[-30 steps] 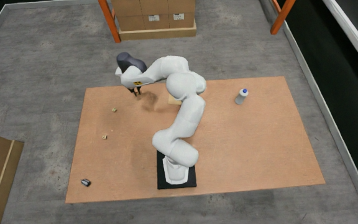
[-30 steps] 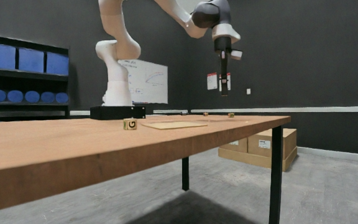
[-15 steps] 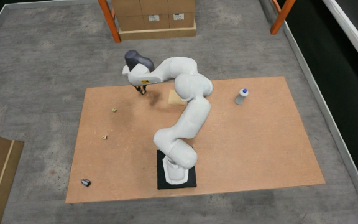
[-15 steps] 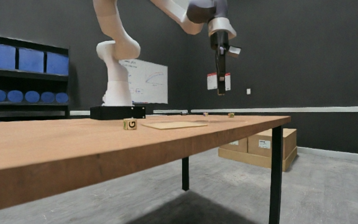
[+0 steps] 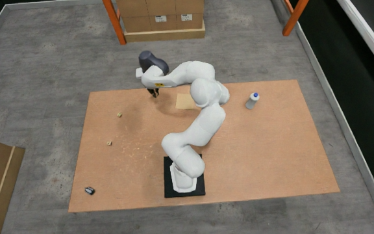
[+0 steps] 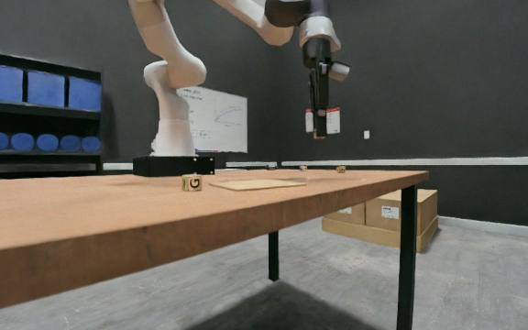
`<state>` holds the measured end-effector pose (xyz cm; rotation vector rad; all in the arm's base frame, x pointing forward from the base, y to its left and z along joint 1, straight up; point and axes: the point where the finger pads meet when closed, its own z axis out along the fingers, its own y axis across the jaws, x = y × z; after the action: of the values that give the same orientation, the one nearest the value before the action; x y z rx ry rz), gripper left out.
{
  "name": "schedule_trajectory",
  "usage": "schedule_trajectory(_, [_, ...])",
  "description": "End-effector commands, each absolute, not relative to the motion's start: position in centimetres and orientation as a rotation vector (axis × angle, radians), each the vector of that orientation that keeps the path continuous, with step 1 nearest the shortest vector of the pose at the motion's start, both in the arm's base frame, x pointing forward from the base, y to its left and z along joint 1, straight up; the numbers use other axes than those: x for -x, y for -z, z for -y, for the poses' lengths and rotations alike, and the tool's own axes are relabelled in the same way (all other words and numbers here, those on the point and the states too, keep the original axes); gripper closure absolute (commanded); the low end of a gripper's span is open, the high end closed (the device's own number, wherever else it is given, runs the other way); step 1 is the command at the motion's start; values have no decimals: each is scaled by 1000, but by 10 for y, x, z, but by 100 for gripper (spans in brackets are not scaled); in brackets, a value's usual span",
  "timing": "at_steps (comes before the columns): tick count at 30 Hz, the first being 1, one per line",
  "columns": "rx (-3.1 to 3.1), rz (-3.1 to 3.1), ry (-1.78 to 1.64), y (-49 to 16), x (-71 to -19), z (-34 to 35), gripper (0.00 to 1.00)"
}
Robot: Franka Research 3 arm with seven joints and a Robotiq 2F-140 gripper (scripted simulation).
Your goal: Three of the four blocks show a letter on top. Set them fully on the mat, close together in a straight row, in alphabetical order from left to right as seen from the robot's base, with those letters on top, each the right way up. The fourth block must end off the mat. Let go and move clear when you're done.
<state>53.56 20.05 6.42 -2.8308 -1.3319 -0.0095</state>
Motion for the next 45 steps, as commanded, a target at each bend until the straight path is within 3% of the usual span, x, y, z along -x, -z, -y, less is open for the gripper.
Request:
schedule_trajectory(1, [2733, 1526, 1, -64, -537, -186, 78])
schedule_trajectory(45, [2338, 2093, -4, -62, -540, -50, 78])
